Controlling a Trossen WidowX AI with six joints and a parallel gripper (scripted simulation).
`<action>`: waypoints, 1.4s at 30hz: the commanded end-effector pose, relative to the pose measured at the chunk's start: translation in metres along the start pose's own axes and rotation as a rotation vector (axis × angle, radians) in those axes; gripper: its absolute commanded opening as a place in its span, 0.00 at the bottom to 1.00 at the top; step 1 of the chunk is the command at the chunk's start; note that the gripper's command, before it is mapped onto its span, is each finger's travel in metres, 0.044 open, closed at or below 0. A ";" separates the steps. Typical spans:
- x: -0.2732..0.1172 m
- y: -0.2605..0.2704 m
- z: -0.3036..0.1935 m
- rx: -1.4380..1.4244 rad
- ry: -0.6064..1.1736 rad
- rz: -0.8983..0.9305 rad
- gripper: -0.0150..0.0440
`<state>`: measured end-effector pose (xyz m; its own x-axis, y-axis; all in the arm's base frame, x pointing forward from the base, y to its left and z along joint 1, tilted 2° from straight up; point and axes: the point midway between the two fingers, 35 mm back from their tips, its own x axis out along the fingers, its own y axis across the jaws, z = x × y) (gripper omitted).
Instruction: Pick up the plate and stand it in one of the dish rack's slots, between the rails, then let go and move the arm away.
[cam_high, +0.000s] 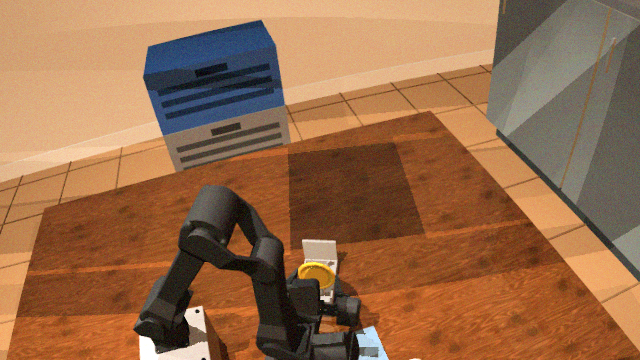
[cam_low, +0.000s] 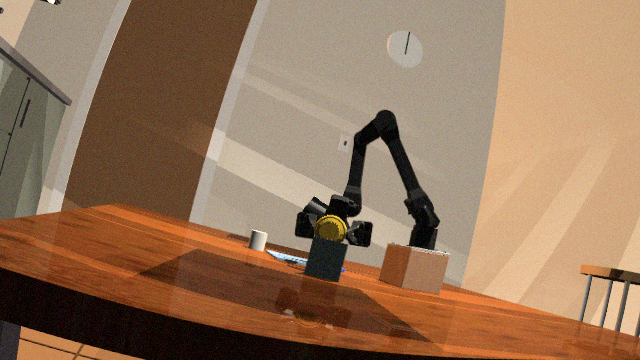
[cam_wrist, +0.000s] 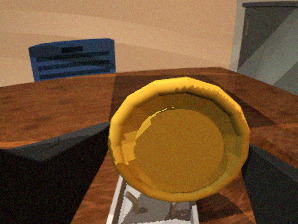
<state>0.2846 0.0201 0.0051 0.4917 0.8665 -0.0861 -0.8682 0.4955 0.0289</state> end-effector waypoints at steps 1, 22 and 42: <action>-0.003 0.009 0.001 -0.057 -0.060 0.010 0.25; -0.001 0.007 -0.013 -0.072 -0.068 0.013 0.25; 0.004 0.009 -0.031 -0.071 -0.066 0.011 0.25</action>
<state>0.2778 0.0246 -0.0221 0.4819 0.8760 -0.0181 -0.8753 0.4803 -0.0554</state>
